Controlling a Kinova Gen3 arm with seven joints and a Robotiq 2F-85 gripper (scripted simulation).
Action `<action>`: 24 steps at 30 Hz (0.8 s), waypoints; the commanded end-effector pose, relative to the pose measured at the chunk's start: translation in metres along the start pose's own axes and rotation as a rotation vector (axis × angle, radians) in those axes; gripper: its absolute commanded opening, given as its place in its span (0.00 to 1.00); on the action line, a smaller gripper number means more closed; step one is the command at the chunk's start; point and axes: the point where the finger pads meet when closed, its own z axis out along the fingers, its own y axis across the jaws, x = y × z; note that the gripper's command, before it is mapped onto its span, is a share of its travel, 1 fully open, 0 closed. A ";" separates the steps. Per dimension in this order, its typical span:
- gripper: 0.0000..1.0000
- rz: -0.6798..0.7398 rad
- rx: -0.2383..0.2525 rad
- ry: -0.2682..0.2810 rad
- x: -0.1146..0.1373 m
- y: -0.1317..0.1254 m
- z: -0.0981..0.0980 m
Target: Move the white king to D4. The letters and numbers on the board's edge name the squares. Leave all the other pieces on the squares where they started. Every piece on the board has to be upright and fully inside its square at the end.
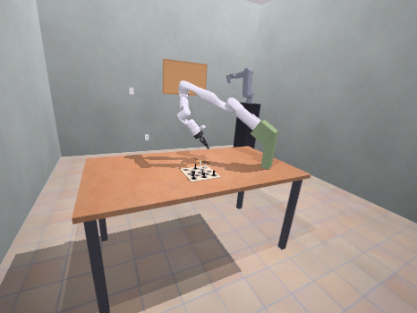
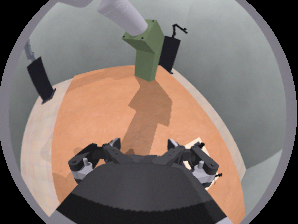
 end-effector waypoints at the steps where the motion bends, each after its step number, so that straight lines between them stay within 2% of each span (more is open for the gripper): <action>1: 1.00 -0.108 0.055 -0.040 0.007 0.016 0.001; 7: 1.00 -0.312 0.186 -0.187 -0.004 0.031 -0.006; 12: 1.00 -0.456 0.266 -0.314 -0.016 0.051 -0.018; 13: 1.00 -0.482 0.279 -0.338 -0.018 0.055 -0.021; 15: 1.00 -0.482 0.279 -0.338 -0.018 0.055 -0.021; 24: 1.00 -0.653 0.353 -0.515 -0.028 0.093 -0.045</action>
